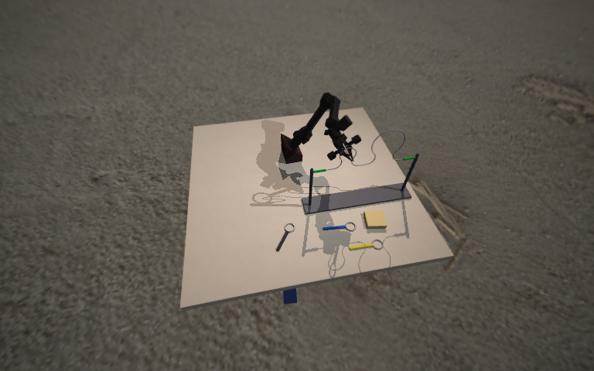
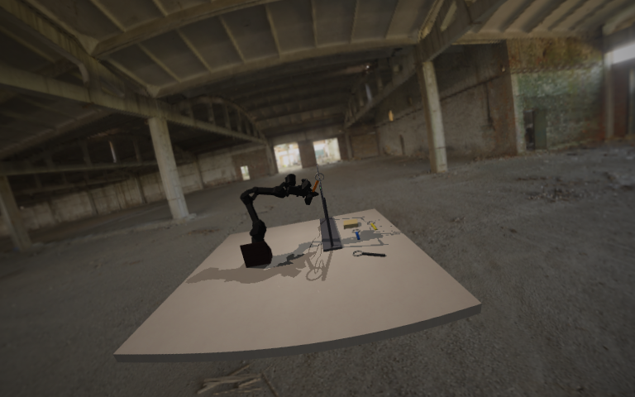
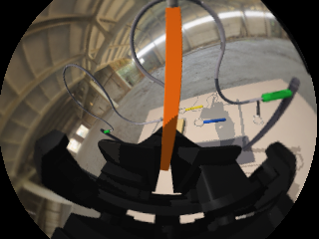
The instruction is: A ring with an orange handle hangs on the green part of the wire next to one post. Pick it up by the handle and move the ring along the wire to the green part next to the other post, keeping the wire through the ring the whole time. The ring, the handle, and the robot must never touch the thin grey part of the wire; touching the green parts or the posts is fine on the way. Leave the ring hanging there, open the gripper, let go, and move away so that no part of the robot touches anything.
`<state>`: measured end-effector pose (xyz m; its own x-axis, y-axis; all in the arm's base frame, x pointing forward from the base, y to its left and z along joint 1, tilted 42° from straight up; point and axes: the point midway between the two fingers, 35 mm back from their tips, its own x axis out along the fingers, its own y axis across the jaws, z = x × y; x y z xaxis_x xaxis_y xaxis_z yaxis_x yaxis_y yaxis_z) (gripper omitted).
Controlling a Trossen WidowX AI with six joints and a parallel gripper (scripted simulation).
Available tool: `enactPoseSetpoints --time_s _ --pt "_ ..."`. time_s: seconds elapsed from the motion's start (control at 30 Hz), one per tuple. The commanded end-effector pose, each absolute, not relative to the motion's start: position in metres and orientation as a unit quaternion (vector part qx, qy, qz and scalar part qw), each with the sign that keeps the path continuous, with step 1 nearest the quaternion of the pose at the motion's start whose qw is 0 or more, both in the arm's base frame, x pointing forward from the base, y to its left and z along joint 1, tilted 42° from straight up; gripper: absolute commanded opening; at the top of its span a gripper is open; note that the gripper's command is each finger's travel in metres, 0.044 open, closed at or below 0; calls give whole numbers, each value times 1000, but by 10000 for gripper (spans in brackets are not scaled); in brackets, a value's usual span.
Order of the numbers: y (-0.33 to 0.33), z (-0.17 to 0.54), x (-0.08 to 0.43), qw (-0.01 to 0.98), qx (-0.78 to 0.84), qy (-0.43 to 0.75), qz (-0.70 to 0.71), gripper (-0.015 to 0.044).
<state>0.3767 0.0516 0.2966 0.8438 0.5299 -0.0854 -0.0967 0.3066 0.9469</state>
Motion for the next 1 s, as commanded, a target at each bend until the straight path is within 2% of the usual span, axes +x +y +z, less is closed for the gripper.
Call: enactPoseSetpoints --time_s 0.0,0.97 --pt "55 302 376 755 592 190 208 -150" --pt "52 352 377 507 819 111 245 -150"
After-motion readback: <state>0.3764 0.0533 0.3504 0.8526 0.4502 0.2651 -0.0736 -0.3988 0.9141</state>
